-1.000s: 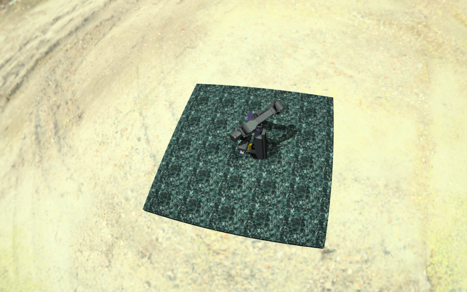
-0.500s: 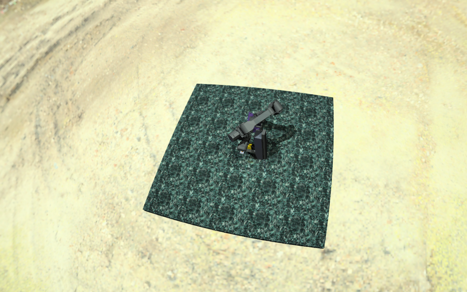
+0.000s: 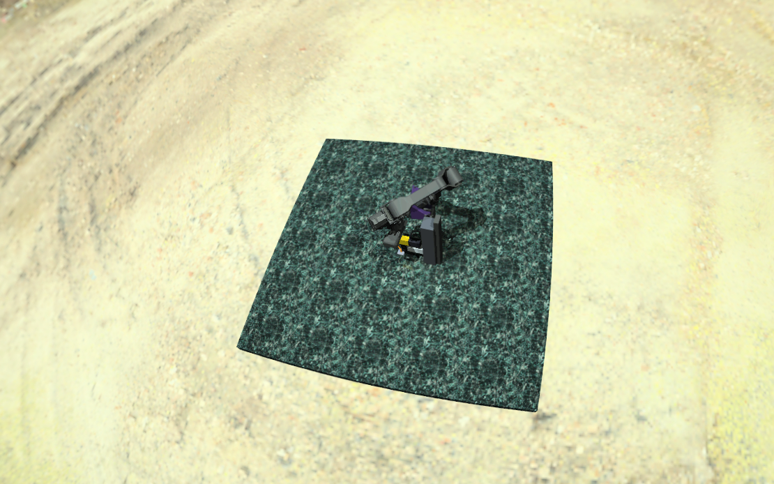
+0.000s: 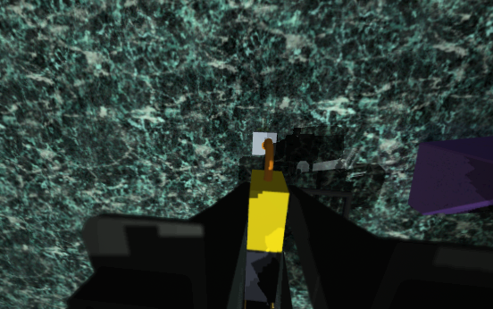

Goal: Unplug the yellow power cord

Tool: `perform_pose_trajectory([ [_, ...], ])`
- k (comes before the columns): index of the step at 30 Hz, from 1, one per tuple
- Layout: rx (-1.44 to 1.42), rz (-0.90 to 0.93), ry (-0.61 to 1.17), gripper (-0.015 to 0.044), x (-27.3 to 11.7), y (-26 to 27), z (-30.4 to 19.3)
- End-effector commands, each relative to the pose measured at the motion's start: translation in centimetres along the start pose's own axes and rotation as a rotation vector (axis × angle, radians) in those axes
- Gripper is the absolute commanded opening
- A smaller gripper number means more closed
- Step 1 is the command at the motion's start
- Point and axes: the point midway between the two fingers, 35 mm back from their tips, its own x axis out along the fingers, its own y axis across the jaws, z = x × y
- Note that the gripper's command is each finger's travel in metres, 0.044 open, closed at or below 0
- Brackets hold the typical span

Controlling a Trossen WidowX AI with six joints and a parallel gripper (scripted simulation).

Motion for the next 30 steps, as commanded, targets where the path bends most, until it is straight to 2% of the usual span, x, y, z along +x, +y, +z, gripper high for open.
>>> perform_pose_trajectory([
  [1, -0.007, -0.002, -0.003, 0.0053, 0.0, 0.0, 0.0],
  [12, -0.007, -0.002, -0.001, 0.0341, 0.0, 0.0, -0.2],
  [16, -0.007, -0.001, -0.004, 0.0440, -0.5, 0.2, 1.9],
  [20, -0.007, -0.001, -0.005, 0.0440, -1.2, 0.1, 5.6],
  [30, -0.008, -0.001, -0.005, 0.0440, -1.2, 0.1, 5.8],
])
